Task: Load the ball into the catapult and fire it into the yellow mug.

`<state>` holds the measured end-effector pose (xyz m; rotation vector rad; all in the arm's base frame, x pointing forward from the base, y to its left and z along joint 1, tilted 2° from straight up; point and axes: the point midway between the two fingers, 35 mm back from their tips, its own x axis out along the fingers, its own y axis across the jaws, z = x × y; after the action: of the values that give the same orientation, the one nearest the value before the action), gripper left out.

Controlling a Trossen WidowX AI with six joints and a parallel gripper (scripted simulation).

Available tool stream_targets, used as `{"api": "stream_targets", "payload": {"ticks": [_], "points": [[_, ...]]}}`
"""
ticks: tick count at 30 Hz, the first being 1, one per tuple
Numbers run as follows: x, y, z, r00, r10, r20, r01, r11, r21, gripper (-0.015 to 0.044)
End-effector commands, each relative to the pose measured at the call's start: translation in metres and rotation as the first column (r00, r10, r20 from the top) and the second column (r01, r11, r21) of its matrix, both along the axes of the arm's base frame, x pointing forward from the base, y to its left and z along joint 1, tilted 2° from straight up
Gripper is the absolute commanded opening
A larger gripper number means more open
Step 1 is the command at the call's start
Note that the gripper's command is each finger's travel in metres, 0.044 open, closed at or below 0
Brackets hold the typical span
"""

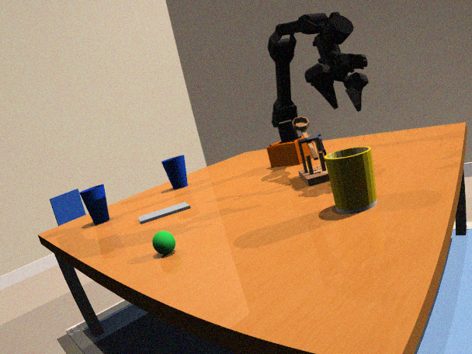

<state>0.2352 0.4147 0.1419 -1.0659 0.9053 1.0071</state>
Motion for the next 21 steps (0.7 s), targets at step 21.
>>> {"api": "stream_targets", "payload": {"ticks": [21], "points": [[0.134, 0.005, 0.113, 0.959, -0.282, -0.033, 0.255, 0.807, 0.532, 0.044]]}}
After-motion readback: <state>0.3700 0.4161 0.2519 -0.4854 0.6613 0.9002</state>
